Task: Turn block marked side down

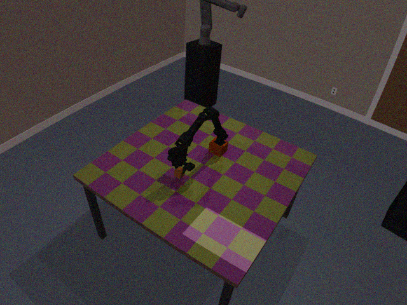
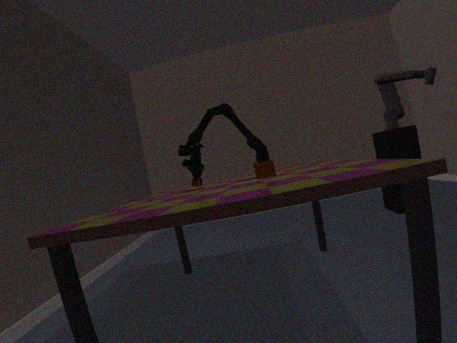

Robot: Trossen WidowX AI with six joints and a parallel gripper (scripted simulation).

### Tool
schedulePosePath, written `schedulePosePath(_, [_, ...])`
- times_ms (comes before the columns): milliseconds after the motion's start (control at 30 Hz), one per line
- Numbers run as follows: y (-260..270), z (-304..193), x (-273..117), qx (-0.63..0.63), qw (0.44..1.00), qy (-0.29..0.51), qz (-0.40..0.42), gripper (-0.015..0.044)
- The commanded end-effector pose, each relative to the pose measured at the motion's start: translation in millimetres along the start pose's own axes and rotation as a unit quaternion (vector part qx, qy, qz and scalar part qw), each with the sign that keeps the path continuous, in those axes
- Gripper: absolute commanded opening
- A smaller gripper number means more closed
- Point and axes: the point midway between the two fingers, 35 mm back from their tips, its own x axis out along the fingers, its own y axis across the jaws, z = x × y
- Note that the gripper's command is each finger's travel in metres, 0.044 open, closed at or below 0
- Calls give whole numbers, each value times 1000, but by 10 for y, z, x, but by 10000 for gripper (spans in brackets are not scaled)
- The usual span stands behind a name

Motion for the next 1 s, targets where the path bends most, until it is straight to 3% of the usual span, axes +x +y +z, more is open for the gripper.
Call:
schedulePosePath(0, [3,19,-32,2,999,-32,1,0])
schedulePosePath(967, [3,-31,28,0,979,-204,0,0])
